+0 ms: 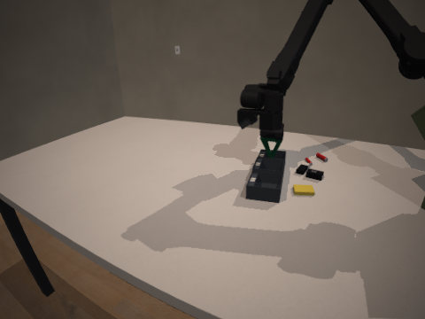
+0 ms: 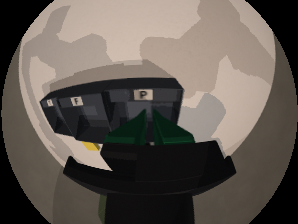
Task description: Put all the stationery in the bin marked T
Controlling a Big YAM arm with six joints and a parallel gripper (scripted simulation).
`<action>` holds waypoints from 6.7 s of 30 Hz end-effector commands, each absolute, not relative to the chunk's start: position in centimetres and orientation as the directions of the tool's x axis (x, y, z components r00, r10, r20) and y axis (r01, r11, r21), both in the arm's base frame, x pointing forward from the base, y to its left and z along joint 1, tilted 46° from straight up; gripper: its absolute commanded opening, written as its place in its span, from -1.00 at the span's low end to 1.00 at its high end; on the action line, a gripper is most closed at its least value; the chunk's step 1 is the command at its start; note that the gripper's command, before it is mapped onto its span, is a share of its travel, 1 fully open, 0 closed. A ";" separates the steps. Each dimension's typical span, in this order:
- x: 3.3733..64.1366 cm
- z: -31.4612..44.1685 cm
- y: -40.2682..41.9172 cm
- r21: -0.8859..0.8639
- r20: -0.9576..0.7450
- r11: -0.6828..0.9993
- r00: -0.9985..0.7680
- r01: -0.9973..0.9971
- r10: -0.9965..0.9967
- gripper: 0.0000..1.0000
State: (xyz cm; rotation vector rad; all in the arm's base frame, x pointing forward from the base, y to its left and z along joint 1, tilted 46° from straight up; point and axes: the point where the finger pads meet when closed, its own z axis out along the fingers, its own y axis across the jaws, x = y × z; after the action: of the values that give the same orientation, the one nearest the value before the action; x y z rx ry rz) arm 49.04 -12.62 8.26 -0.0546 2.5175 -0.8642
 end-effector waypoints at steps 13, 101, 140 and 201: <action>48.3 10.3 -10.2 -0.582 -0.439 0.806 -0.877 0.110 -0.197 -0.83; 49.8 4.5 -4.8 -0.583 -0.435 0.804 -0.881 0.118 -0.186 -0.83; 51.1 3.4 -6.7 -0.582 -0.448 0.803 -0.875 0.128 -0.186 -0.83; 47.7 6.9 -2.0 -0.580 -0.439 0.808 -0.877 0.108 -0.198 -0.83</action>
State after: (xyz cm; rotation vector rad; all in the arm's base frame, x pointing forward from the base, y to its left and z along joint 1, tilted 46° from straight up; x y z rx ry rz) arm 48.11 -4.10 5.11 -0.0646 2.5271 -0.8698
